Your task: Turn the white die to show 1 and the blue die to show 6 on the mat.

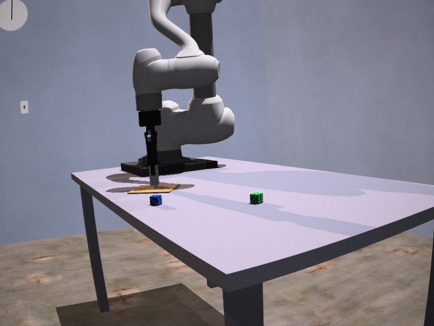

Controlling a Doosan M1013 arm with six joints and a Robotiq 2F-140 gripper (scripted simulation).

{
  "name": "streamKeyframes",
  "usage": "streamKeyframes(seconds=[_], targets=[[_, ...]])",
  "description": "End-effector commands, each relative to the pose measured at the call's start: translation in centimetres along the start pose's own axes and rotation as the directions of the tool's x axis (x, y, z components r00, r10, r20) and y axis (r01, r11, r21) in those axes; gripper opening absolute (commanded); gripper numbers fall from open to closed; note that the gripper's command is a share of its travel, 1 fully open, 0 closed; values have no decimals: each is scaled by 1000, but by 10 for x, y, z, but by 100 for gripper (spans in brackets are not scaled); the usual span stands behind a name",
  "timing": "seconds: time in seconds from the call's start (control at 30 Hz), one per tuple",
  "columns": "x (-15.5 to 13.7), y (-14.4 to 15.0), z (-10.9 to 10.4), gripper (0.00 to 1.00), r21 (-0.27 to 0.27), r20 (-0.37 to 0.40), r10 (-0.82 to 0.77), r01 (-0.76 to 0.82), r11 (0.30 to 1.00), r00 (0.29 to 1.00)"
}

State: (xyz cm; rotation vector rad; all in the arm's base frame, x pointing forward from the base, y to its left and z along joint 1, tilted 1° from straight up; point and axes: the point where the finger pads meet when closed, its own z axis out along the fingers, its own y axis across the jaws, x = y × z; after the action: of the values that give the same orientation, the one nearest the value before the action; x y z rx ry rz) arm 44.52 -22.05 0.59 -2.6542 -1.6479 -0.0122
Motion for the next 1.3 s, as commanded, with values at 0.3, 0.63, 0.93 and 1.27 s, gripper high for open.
streamKeyframes(seconds=[0.3, 0.63, 0.93, 1.27], targets=[[0, 0, 1, 21, 0, 0, 0, 0, 1000, 1000], [0, 0, 3, 21, 0, 0, 0, 0, 1000, 1000], [0, 0, 4, 21, 0, 0, 0, 0, 1000, 1000], [0, 0, 4, 21, 0, 0, 0, 0, 1000, 1000]])
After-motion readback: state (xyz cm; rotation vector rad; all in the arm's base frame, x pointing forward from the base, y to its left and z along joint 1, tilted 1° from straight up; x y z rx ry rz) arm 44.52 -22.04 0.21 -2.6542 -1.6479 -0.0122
